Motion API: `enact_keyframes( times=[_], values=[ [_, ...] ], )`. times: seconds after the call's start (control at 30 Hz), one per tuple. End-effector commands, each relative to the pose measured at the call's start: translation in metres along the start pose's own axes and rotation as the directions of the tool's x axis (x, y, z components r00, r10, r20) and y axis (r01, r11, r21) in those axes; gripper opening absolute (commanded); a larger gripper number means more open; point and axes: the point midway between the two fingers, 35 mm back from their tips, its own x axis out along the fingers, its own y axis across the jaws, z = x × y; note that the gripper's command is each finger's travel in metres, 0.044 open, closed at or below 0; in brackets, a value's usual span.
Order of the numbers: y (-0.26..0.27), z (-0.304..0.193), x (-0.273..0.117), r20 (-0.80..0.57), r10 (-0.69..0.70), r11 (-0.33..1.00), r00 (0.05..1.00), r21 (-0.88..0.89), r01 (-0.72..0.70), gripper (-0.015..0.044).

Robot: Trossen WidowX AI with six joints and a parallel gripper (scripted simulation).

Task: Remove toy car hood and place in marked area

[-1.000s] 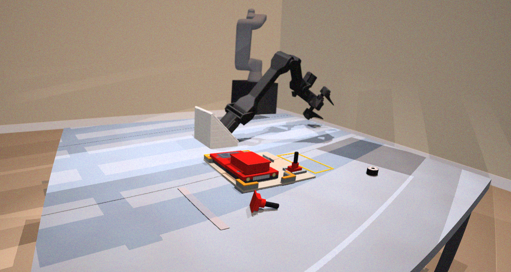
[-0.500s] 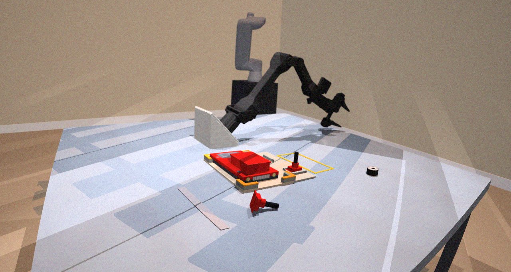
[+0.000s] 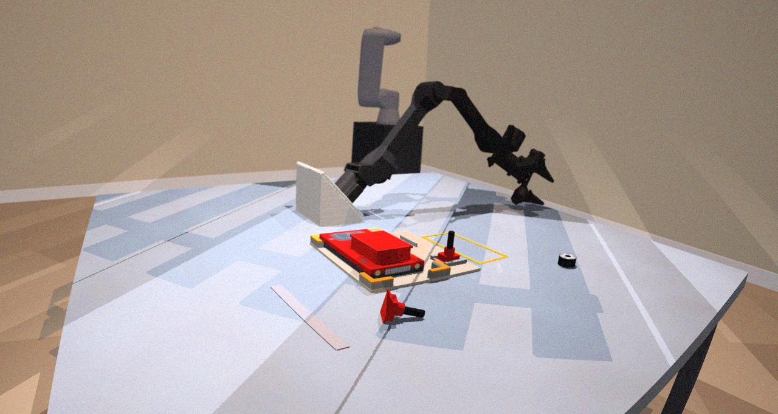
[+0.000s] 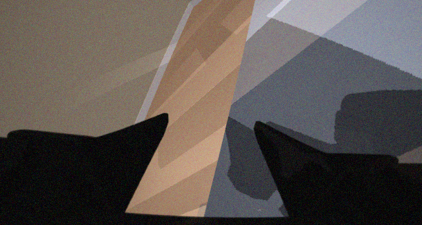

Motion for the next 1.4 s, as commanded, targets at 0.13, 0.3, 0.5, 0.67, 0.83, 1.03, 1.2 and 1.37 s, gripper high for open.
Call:
enact_keyframes(
  times=[0.13,0.3,0.5,0.67,0.83,1.03,1.2,1.37],
  values=[
    [-0.037,0.05,0.026,0.072,-0.095,0.977,0.993,-0.183,0.107,0.044],
    [-0.062,0.082,0.038,0.12,-0.161,0.944,0.98,-0.27,0.189,0.044],
    [-0.095,0.122,0.046,0.178,-0.249,0.886,0.952,-0.354,0.298,0.044],
    [-0.126,0.158,0.048,0.225,-0.331,0.823,0.917,-0.406,0.397,0.044],
    [-0.162,0.197,0.044,0.272,-0.425,0.743,0.863,-0.439,0.505,0.044],
    [-0.204,0.24,0.033,0.31,-0.534,0.632,0.787,-0.471,0.615,0.044],
    [-0.24,0.276,0.018,0.323,-0.633,0.505,0.704,-0.517,0.691,0.044],
    [-0.275,0.312,-0.003,0.321,-0.721,0.394,0.614,-0.539,0.745,0.044]
  ],
)
